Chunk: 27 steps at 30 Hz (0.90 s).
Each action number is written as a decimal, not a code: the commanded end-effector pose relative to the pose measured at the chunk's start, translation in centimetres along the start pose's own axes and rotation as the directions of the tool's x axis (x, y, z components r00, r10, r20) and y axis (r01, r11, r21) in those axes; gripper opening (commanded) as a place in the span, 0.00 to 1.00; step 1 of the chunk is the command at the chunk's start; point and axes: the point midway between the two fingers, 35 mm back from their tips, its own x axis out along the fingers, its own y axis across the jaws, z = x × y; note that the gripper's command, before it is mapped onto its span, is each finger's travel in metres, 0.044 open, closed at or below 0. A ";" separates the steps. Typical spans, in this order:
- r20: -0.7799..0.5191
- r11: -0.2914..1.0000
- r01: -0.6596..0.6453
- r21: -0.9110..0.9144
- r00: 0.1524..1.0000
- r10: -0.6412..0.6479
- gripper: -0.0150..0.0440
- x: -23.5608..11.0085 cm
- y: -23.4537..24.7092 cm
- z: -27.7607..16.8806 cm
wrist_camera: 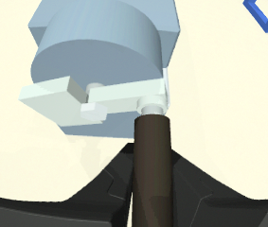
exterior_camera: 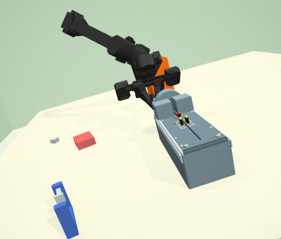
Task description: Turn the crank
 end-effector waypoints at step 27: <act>0.002 1.000 -0.001 0.003 1.000 0.001 0.25 -1.5 2.5 1.5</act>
